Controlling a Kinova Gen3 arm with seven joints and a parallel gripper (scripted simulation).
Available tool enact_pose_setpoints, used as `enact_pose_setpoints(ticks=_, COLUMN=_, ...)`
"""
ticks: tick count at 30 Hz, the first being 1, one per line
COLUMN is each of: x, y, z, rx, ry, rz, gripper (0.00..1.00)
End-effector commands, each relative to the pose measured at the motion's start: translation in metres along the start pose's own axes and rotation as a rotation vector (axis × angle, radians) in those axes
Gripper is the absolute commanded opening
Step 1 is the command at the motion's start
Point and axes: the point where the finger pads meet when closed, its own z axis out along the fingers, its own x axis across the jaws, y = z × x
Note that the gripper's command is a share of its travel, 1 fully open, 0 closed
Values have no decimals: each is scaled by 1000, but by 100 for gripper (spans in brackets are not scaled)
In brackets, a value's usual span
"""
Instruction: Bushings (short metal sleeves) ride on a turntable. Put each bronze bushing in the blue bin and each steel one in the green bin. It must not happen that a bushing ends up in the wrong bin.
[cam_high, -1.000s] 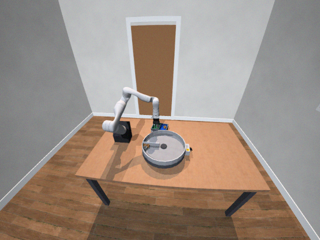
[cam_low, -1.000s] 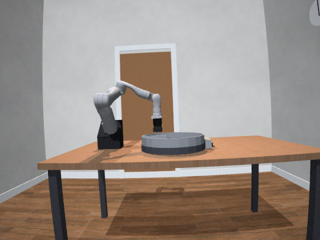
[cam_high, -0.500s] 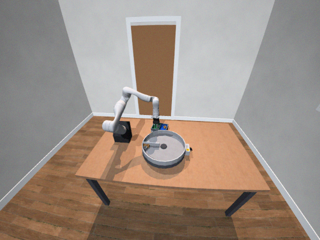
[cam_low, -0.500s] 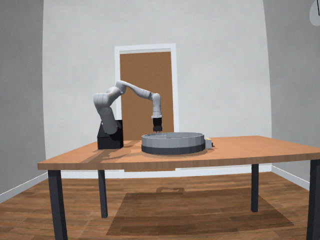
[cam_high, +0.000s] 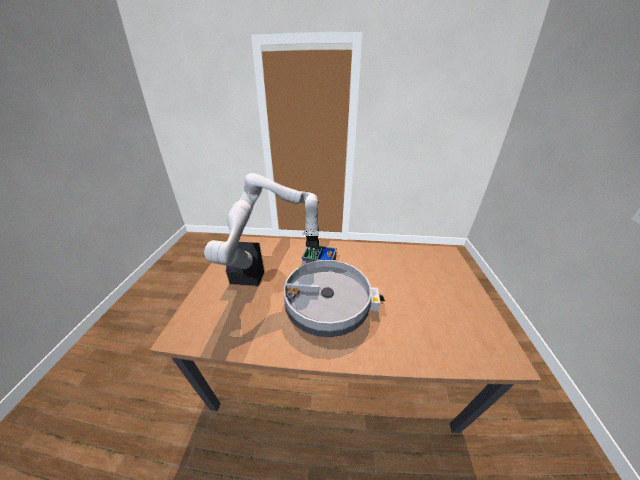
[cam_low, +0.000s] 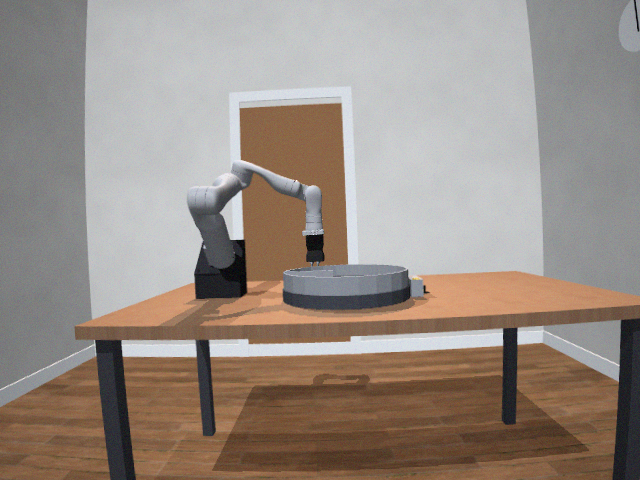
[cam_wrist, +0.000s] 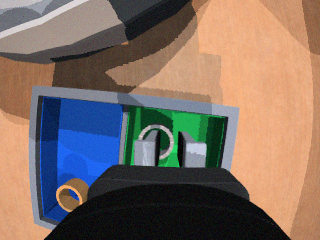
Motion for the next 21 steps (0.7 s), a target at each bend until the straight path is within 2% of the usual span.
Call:
enact_pose_setpoints(ticks=1, x=0, y=1, z=-3, rx=-3, ry=-2, rz=-1, gripper=42)
enact_pose_setpoints(ticks=10, x=0, y=1, z=-4, rx=-3, ry=-2, rz=-1, gripper=42)
enact_pose_setpoints(ticks=15, x=0, y=1, z=-59, rx=-3, ry=-2, rz=-1, gripper=42)
enact_pose_setpoints(ticks=18, x=0, y=1, z=-59, rx=-3, ry=-2, rz=-1, gripper=42)
enact_pose_setpoints(ticks=21, x=0, y=1, z=-93, rx=-3, ry=-2, rz=-1, gripper=42)
